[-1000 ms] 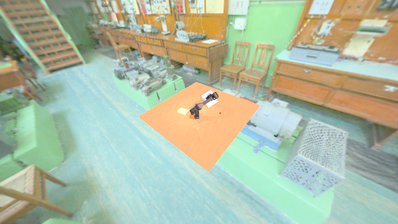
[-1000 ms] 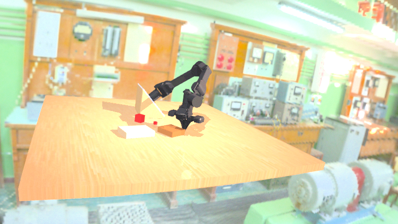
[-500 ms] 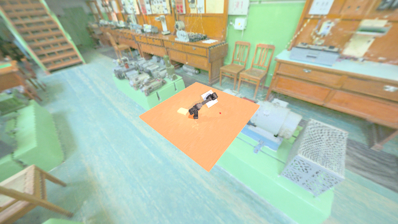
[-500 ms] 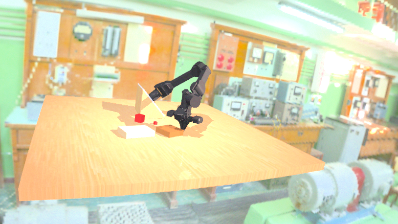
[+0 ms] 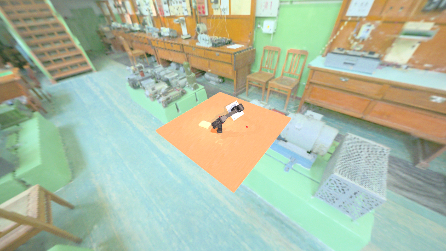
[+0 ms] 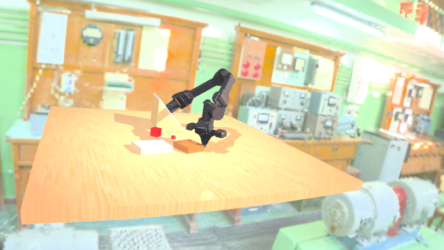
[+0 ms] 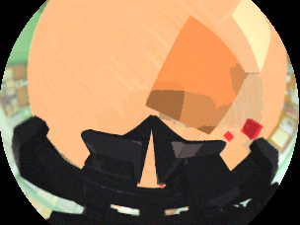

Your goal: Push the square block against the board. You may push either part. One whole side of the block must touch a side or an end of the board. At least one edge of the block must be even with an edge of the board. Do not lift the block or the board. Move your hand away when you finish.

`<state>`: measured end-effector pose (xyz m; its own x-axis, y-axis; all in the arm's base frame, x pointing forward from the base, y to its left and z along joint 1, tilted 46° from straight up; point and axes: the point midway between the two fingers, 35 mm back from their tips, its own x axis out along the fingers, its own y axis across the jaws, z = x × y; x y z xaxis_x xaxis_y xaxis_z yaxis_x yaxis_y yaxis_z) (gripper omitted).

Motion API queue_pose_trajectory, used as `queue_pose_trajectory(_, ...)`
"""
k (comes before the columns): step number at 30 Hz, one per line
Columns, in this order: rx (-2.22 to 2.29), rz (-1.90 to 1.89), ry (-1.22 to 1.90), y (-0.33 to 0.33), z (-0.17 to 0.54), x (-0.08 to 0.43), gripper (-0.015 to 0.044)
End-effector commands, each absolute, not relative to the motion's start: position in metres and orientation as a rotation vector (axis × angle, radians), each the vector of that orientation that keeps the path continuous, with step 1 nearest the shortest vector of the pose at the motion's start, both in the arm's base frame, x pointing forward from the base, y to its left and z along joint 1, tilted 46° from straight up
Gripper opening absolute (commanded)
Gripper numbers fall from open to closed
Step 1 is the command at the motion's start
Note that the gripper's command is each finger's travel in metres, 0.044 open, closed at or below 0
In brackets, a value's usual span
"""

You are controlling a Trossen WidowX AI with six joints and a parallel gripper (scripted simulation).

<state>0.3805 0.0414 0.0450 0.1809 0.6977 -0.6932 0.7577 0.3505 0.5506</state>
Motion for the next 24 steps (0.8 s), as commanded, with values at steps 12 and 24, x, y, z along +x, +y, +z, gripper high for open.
queue_pose_trajectory(12, 1.371, -0.074, 1.543, 0.059, 0.056, 0.363, 0.0)
queue_pose_trajectory(24, 1.369, -0.067, 1.538, 0.056, 0.07, 0.358, 0.0)
